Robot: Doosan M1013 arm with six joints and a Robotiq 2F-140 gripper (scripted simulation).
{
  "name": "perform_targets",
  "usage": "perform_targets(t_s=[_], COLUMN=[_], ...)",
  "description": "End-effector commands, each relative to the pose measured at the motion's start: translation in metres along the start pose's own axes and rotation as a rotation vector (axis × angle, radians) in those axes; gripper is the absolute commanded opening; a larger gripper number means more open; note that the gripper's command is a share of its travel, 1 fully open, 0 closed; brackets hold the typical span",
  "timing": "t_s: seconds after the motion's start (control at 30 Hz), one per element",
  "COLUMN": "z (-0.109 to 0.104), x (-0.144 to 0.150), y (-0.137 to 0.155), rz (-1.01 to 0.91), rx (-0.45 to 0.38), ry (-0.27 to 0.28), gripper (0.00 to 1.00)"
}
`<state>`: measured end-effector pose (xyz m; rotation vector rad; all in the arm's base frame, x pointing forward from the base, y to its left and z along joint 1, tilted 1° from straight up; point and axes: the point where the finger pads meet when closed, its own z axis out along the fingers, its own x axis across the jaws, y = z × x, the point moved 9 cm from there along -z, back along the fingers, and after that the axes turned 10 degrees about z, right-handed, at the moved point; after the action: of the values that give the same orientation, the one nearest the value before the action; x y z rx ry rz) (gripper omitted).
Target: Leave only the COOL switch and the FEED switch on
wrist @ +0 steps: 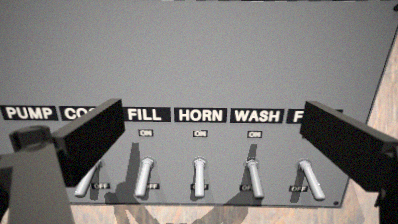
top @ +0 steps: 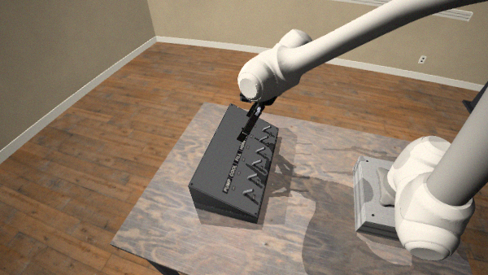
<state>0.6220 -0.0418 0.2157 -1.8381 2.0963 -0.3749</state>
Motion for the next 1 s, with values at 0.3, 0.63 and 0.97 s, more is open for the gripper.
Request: perform_targets(t_s=[0.3,0.63,0.97], z=[0.0,0.0,0.0], x=[0.0,0.012,0.039], y=[-0.001,-0.003,-0.007], rz=[0.0,0.0,0.0], rx=[0.001,0.001,0.001], ry=[0.0,0.0,0.0], gripper=[1.0,1.0,1.0])
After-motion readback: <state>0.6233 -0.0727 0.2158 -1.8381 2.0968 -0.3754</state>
